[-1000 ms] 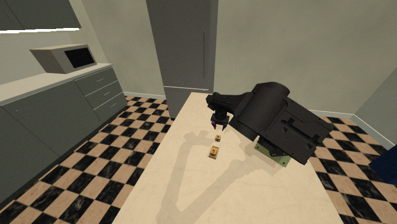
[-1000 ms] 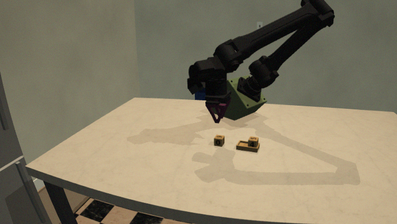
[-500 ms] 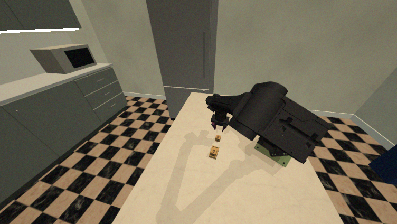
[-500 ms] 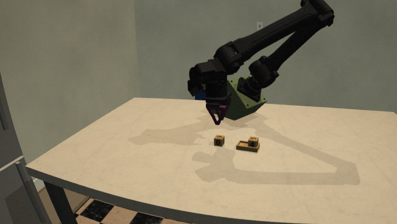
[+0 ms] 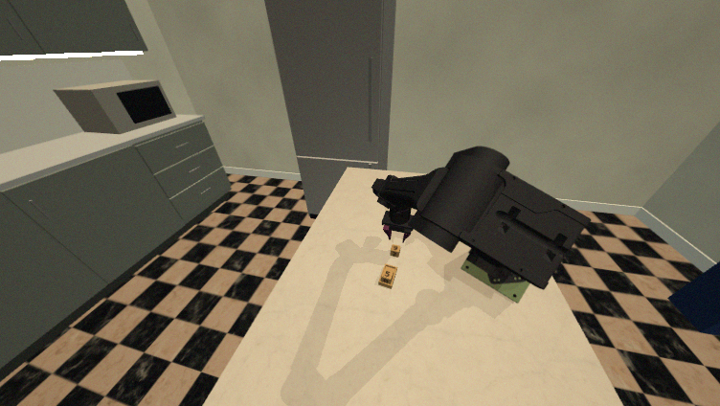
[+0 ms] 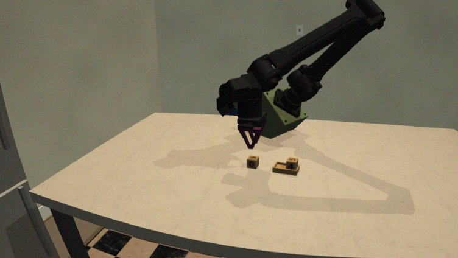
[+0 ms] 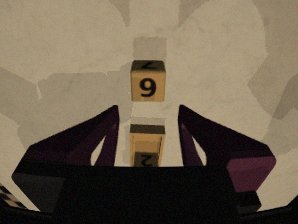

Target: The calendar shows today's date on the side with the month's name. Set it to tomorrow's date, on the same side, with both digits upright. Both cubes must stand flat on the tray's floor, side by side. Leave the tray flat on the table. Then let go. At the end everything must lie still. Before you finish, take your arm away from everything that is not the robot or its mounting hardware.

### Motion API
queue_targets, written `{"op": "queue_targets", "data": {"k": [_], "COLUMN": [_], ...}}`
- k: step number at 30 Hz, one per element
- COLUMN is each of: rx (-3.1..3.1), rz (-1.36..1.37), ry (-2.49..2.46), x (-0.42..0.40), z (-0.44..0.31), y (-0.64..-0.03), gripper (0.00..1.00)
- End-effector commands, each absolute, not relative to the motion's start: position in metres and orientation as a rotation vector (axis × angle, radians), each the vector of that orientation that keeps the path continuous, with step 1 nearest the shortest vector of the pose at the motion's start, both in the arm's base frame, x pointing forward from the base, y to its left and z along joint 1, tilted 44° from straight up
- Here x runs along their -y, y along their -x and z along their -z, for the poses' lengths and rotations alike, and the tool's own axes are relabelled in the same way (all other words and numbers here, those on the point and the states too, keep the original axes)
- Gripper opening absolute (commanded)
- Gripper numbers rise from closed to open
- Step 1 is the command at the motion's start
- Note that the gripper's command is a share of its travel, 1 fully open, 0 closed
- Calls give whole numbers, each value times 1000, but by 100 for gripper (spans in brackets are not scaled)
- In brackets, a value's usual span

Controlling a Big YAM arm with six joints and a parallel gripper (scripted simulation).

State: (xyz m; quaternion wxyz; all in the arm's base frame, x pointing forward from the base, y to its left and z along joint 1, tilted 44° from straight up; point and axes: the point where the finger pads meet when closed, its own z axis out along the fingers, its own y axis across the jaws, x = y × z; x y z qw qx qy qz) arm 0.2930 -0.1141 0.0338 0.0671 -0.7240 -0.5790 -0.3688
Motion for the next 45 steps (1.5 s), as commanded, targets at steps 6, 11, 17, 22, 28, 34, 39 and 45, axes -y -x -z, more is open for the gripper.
{"op": "queue_targets", "data": {"k": [6, 11, 17, 22, 28, 34, 39, 45], "rx": [1724, 1724, 1724, 1712, 1722, 1713, 1714, 1714], "rz": [1110, 1110, 1109, 1112, 1113, 1112, 1112, 1112], "ry": [2188, 2188, 2188, 2202, 2198, 2202, 2202, 2202], "x": [105, 102, 99, 100, 98, 99, 99, 99], "z": [-22, -18, -14, -11, -11, -10, -10, -10], "y": [-301, -304, -307, -307, -309, -308, -308, -308], "gripper": [47, 47, 47, 47, 47, 47, 47, 47]}}
